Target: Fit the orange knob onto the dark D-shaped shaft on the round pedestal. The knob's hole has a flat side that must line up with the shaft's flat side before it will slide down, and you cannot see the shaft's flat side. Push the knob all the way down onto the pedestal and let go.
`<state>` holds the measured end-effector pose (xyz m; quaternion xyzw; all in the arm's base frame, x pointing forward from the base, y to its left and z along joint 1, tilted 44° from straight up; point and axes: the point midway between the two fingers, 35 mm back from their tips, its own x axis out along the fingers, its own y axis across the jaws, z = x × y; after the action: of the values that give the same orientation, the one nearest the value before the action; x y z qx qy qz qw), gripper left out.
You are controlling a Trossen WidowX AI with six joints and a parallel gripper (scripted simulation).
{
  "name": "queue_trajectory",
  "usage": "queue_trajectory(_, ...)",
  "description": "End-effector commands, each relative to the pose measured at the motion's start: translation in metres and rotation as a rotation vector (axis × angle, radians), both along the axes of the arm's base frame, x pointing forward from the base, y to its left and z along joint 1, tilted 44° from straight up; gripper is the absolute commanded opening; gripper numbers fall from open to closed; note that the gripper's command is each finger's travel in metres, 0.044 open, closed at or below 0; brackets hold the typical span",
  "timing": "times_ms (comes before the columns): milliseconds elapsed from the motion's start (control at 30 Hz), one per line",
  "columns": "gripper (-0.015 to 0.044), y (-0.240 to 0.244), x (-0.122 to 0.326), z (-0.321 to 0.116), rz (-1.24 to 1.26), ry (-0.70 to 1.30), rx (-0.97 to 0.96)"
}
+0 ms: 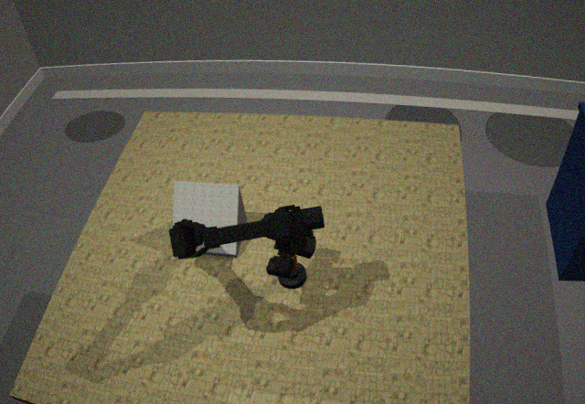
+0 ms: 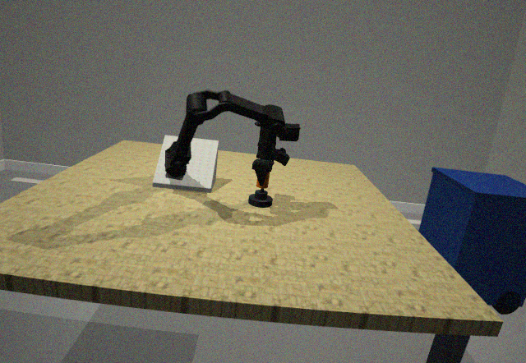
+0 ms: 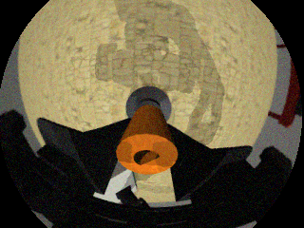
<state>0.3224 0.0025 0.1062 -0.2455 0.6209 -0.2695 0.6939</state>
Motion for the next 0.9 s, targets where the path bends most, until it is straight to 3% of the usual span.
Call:
queue_trajectory(0, 0.0000, -0.0009, 0.0005, -0.0007, 0.000, -0.007, -0.003)
queue_trajectory(533, 0.0000, 0.0011, 0.0004, 0.0021, 0.000, -0.007, -0.003)
queue_trajectory(867, 0.0000, 0.0014, 0.0003, -0.0007, -0.153, -0.149, 0.015)
